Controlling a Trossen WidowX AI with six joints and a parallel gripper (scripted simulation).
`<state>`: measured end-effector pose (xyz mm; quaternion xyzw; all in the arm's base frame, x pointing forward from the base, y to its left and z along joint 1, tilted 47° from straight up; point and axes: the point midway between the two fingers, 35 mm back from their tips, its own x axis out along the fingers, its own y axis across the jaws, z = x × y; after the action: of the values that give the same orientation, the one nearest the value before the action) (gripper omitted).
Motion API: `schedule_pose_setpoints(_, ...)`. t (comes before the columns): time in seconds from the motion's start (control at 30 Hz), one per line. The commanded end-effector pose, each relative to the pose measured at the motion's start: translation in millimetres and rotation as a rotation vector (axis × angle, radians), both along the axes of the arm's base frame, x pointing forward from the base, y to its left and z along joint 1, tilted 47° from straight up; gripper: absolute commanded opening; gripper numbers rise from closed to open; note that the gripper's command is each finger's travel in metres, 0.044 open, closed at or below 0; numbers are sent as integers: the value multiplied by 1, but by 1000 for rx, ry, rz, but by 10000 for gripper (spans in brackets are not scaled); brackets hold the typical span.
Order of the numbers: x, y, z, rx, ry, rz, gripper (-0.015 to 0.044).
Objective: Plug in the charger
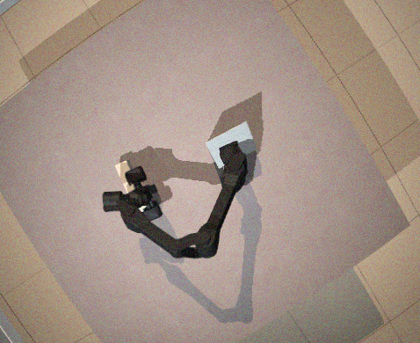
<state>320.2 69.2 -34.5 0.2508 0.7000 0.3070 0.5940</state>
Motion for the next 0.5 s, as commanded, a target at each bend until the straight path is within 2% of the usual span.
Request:
schedule_pose_setpoints(0.0,1,0,0,0,-5,-1,440)
schedule_pose_setpoints(0.47,-3,0,0,3,-14,-3,440)
